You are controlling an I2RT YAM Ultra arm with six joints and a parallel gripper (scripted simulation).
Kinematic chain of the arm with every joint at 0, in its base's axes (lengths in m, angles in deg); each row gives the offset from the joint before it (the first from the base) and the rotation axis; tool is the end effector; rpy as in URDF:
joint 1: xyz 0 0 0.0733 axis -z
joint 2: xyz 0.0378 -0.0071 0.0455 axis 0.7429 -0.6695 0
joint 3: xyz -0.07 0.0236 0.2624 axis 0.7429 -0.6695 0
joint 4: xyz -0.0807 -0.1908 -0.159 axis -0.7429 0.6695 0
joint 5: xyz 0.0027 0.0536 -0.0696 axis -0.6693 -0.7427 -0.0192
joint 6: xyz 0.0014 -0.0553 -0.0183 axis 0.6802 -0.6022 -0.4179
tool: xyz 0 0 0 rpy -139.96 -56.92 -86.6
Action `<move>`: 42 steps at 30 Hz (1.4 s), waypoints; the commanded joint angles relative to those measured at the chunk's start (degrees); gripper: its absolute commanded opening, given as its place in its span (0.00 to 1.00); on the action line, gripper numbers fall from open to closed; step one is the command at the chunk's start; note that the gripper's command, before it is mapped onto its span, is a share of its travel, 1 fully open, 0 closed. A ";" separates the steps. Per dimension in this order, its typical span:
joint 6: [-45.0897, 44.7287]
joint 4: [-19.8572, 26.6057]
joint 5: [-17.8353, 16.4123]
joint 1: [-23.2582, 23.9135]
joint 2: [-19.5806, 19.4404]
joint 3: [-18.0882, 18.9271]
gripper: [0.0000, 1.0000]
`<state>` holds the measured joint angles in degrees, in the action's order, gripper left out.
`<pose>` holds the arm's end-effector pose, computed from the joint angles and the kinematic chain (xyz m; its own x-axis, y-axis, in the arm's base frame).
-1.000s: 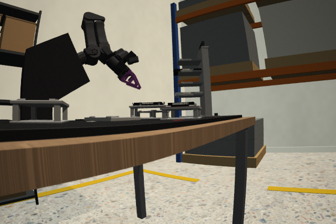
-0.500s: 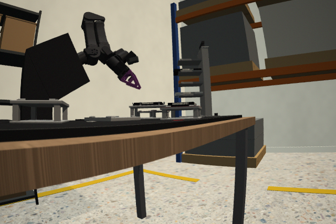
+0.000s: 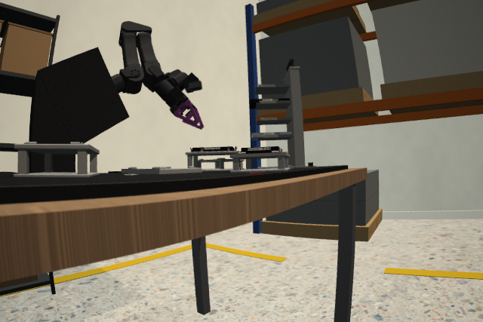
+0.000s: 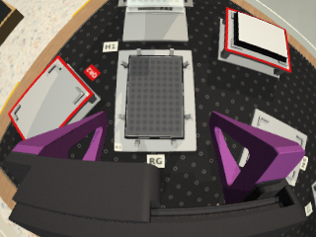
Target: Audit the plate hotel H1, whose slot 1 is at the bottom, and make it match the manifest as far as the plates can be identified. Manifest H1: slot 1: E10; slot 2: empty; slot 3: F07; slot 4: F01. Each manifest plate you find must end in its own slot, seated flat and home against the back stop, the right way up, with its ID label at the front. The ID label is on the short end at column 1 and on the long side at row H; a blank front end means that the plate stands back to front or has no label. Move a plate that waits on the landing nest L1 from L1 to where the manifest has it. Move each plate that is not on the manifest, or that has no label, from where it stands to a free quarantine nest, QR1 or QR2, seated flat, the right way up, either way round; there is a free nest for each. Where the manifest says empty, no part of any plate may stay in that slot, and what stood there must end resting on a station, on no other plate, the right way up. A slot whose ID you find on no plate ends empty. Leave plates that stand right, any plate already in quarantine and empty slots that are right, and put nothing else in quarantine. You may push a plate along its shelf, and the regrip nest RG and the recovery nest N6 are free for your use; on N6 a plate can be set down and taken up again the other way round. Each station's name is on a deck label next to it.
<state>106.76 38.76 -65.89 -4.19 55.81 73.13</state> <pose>0.0880 0.1158 0.1920 -0.4825 0.3887 -0.7849 -0.6334 0.4641 0.6192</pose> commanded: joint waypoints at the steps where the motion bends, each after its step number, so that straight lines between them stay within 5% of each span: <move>1: -0.10 4.36 -7.50 3.99 -1.61 3.44 1.00; 2: -0.10 4.36 -7.50 3.99 -1.61 3.44 1.00; 10: -4.93 17.67 -26.98 16.35 -13.91 18.07 1.00; 17: -13.08 33.06 -37.45 21.85 -25.24 32.54 1.00; 19: -13.08 33.06 -37.45 21.85 -25.24 32.54 1.00; 30: -29.52 61.09 -44.93 25.21 -37.98 50.97 1.00; 42: -28.49 59.41 -44.25 24.21 -38.43 50.48 1.00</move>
<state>77.99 98.45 -110.42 20.12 17.27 123.62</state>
